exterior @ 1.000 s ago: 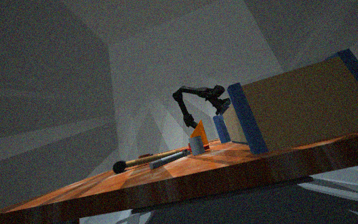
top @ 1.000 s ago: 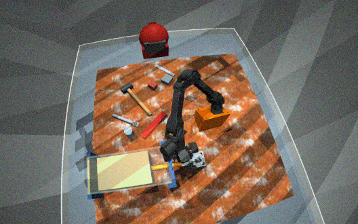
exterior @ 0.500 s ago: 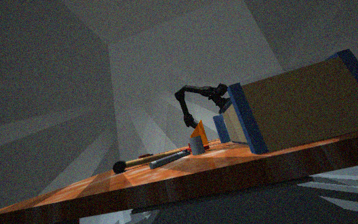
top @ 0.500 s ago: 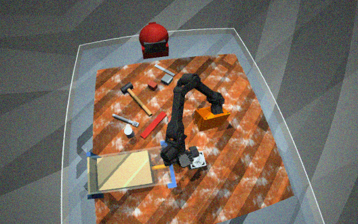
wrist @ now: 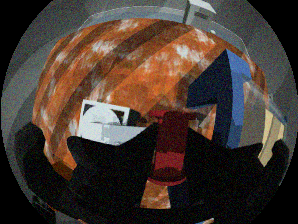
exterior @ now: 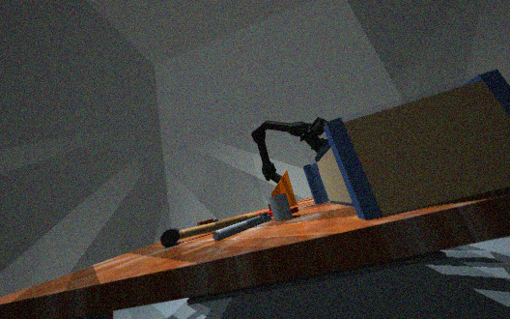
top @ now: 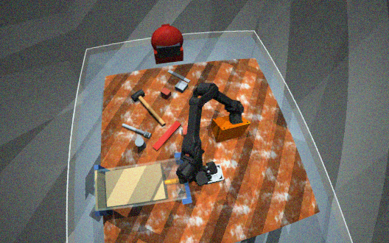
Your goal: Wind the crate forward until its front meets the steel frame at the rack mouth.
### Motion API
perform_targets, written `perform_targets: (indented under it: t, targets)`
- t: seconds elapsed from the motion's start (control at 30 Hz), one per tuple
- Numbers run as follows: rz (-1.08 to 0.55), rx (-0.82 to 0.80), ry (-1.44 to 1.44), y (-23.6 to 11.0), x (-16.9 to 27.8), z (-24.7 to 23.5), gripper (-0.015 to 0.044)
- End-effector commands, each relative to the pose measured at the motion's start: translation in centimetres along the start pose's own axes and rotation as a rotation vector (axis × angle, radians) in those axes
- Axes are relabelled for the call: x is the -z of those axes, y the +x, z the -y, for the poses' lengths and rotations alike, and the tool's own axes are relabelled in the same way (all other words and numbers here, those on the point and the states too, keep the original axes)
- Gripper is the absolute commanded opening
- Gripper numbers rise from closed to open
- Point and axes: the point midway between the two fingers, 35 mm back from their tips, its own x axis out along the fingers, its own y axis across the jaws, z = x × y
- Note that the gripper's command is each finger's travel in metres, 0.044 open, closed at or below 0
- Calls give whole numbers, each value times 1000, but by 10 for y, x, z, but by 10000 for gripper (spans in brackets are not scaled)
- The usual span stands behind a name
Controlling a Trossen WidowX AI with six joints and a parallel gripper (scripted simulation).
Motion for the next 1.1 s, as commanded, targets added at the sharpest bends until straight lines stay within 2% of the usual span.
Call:
perform_targets:
  t: [0.0,1.07]
  targets:
    - [15,-2,1,7,-11,-1,0]
    - [19,-2,1,23,-51,-21,0]
